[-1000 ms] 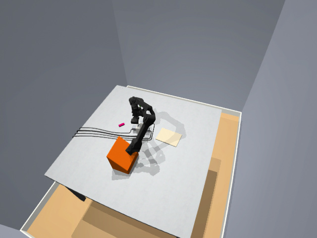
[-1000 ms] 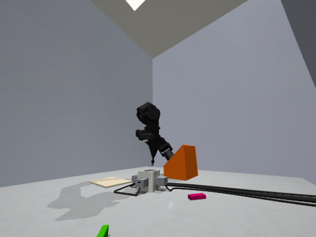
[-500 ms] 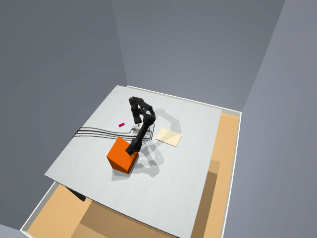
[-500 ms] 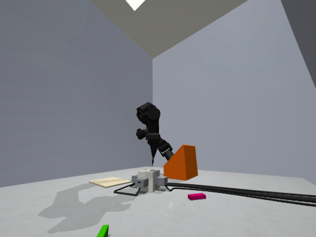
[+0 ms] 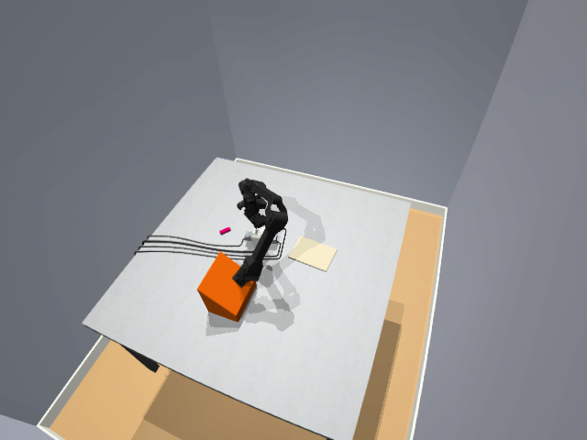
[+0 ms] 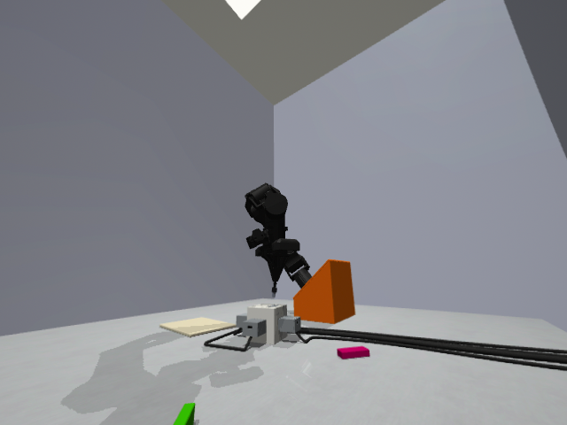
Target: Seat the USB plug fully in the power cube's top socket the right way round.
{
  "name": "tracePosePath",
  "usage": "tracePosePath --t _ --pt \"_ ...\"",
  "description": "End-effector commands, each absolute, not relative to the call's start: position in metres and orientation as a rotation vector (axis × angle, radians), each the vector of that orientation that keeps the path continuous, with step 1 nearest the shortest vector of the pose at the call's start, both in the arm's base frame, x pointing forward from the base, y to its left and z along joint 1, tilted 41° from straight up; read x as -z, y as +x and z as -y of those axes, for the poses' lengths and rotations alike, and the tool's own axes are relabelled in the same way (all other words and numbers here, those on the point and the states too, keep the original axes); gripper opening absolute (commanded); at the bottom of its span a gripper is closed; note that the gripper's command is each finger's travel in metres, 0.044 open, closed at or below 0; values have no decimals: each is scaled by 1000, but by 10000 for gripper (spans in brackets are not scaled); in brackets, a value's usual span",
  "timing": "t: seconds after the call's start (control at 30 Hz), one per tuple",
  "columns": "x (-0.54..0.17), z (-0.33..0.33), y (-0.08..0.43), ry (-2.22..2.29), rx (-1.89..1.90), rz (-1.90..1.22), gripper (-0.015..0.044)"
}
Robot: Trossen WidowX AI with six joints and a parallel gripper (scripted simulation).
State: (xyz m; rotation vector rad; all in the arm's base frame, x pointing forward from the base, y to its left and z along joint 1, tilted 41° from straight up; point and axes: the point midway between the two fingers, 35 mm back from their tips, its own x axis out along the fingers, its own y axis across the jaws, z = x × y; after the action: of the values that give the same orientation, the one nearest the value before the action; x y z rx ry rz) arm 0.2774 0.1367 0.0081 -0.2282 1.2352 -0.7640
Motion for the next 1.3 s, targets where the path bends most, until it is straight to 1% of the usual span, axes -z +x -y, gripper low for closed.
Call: tracePosePath --t 0.0,1.27 --pt "-8 -136 277 -313 701 -1277 0" --pt "-8 -136 277 -1114 7 -1551 0"
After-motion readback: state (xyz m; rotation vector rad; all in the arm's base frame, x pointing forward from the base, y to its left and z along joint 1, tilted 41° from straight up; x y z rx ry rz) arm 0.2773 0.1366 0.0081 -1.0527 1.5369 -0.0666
